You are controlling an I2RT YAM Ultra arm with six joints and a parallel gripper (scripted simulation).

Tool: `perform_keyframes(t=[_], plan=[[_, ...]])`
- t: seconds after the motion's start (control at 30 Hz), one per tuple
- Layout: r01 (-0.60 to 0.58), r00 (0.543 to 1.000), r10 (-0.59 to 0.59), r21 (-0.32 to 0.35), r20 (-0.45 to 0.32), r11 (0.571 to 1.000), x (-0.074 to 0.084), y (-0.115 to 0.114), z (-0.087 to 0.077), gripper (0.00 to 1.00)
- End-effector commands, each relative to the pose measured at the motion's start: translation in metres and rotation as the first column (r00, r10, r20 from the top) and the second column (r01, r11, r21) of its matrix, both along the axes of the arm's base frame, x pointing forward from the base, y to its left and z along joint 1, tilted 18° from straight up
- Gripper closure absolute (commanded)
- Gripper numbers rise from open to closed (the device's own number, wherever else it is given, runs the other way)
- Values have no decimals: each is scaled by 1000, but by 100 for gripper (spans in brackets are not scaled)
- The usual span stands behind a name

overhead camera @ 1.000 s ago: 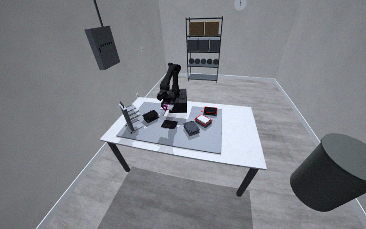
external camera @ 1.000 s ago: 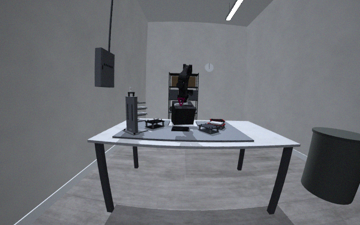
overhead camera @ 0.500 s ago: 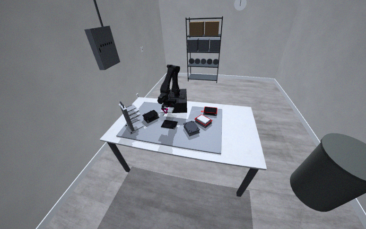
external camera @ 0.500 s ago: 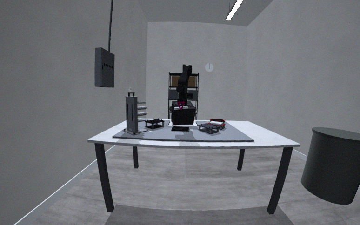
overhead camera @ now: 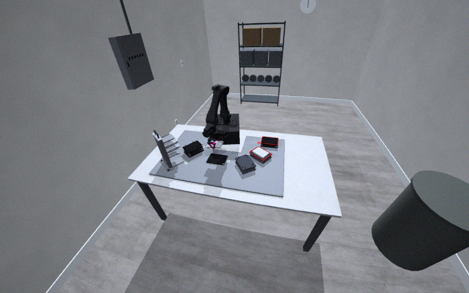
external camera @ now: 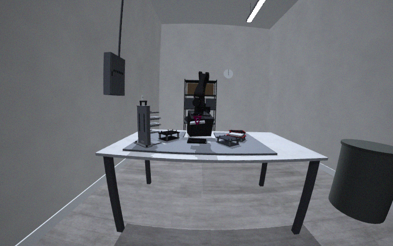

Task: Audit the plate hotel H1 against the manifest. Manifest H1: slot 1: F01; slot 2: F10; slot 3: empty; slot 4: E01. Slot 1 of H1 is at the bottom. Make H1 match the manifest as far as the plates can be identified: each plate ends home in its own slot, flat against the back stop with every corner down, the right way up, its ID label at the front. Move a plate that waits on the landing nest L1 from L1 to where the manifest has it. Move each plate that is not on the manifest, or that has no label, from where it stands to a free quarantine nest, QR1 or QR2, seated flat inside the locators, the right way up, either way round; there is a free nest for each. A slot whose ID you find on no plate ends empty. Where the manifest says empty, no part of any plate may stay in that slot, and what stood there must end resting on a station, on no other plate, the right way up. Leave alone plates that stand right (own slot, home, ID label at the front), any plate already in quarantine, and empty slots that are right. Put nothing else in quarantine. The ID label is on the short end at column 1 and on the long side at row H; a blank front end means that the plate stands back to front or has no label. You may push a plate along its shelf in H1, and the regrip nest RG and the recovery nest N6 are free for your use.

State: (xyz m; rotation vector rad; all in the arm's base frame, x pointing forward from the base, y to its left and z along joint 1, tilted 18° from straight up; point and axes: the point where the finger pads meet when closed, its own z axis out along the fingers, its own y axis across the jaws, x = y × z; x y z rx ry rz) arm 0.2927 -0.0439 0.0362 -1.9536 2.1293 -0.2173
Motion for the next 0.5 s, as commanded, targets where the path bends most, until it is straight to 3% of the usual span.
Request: perform_keyframes(t=[0.0,0.47], plan=[[1,999,-1,-6,34,1000,8,-1,2,14],[1,999,-1,-6,34,1000,20,0,-33,14]])
